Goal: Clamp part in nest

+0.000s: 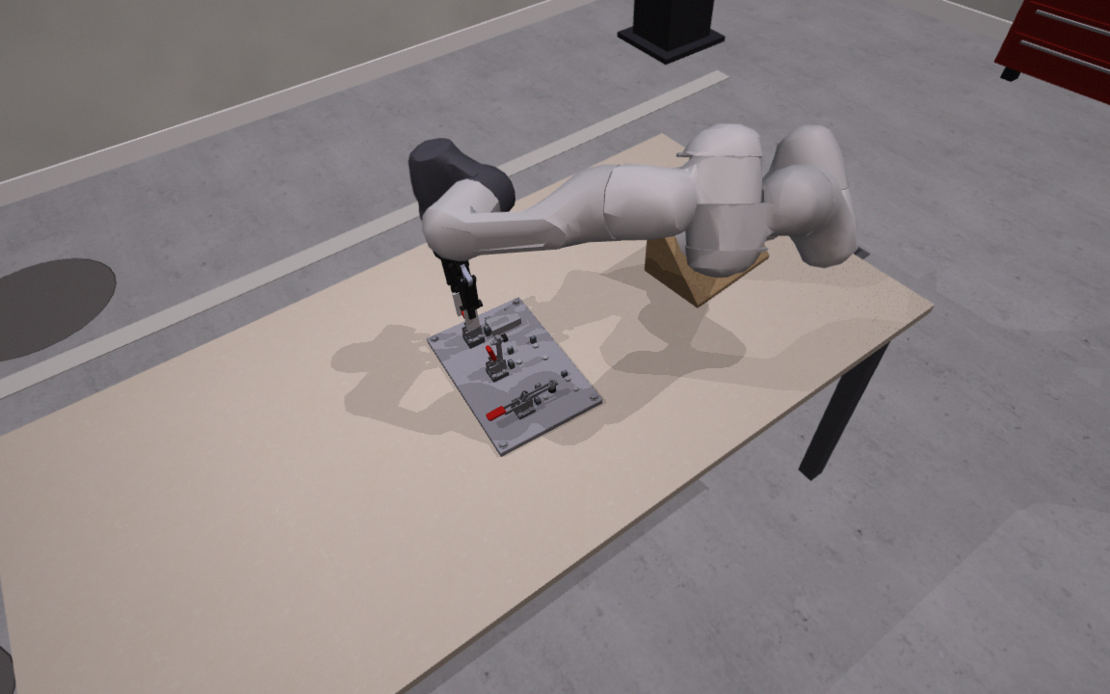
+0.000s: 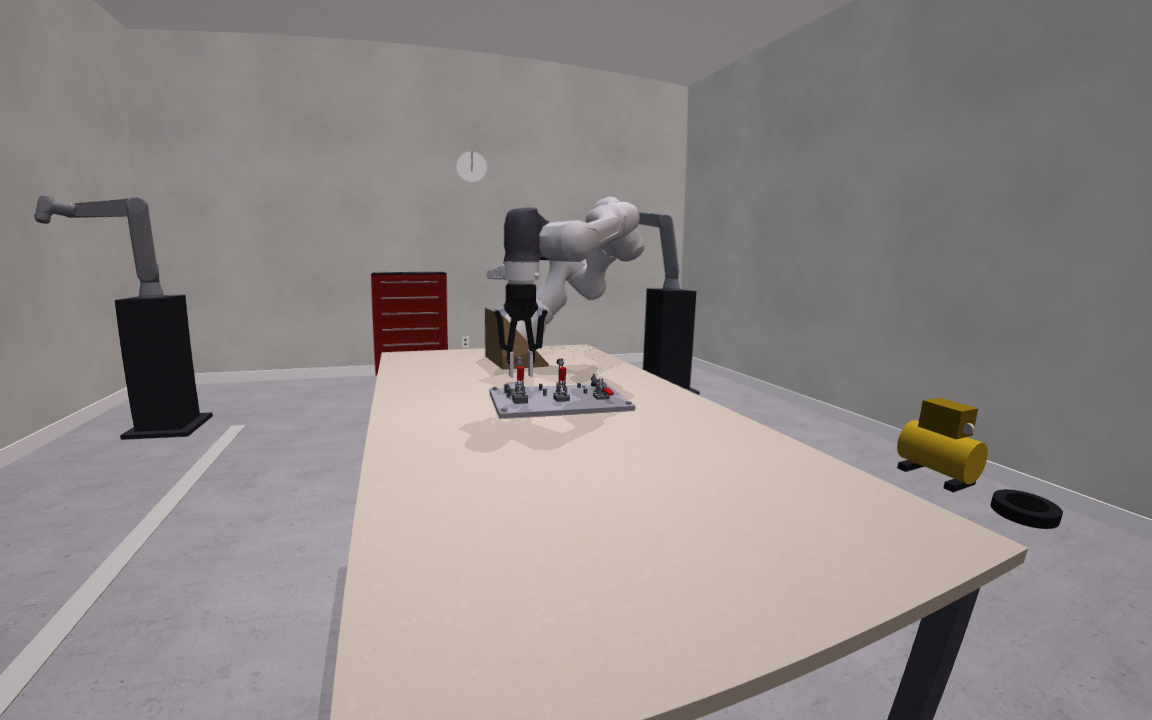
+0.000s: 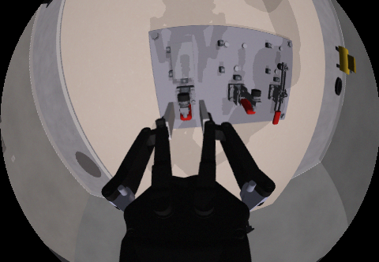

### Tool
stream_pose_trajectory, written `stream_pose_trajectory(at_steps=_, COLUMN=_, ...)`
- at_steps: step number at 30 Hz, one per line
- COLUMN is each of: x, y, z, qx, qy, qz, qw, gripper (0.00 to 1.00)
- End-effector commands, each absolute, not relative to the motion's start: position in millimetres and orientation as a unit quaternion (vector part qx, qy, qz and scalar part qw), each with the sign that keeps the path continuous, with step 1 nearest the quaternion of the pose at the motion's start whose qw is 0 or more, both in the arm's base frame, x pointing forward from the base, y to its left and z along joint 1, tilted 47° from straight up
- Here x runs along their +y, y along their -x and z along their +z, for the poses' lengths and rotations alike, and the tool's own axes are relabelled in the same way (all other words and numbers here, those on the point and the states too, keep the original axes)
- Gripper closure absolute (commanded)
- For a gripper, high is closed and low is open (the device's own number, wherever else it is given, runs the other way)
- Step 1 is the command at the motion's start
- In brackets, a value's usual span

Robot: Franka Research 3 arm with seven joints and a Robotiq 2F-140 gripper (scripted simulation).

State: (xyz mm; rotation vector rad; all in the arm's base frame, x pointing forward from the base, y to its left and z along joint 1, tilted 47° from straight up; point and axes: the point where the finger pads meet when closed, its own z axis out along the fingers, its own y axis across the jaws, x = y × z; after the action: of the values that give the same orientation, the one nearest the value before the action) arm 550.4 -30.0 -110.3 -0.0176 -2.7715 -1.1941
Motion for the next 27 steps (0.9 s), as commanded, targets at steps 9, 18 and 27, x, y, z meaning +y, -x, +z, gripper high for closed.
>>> stream_pose_trajectory(at_steps=9, x=-23.0, y=-550.6, z=-119.7, qx=-0.918, qy=0.003, qz=-0.393, qw=0.058, gripper=0.72)
stream_pose_trajectory(at_steps=18, x=-23.0, y=-550.6, z=-119.7, qx=-0.918, qy=0.003, qz=-0.393, qw=0.058, gripper=0.72)
stream_pose_trajectory(at_steps=27, x=-23.0, y=-550.6, z=-119.7, qx=-0.918, qy=0.003, qz=-0.393, qw=0.058, gripper=1.00)
